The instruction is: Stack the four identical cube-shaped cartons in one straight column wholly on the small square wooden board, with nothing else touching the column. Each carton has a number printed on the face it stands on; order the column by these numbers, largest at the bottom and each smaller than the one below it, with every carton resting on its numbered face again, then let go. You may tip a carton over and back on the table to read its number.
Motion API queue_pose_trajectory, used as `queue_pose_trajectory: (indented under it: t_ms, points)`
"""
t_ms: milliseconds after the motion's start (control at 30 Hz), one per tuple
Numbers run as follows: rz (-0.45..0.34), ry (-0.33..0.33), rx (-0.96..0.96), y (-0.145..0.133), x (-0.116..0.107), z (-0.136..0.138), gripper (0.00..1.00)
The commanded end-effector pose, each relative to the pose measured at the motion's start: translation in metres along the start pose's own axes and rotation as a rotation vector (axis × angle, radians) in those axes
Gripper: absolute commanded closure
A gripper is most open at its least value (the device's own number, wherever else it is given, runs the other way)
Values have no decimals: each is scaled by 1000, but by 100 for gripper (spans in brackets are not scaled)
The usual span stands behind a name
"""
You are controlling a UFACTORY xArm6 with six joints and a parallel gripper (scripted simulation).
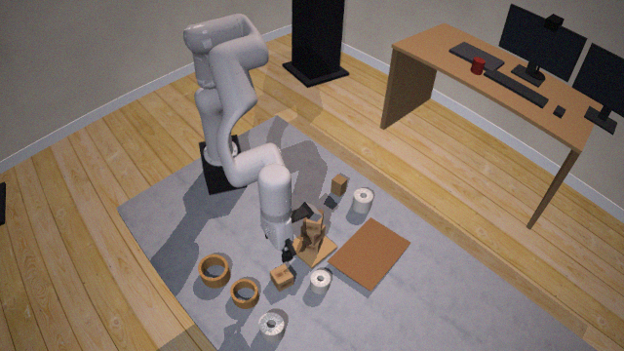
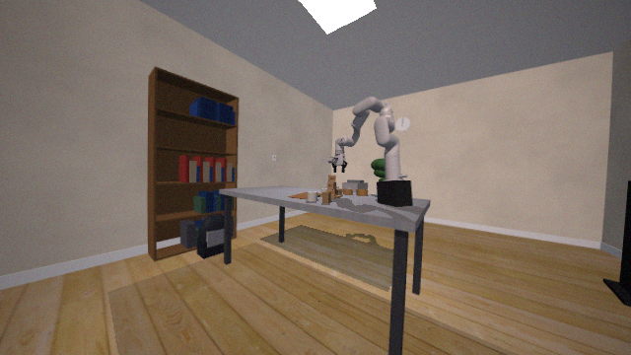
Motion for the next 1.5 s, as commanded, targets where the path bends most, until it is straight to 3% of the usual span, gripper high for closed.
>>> queue_pose_trajectory:
  t_ms: [0,1467]
  points:
    - [-1,-4,0,0,4,1,0]
    - [-1,-4,0,0,62,1,0]
Point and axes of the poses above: the point where the finger pads meet when closed, its own x axis out along the fingers, its own z axis across the jaws, y = z × x, the point moved 4 cm from there along -x, back along the fingers, and after that the axes turned 10 degrees about -x, right-handed, at the moved point
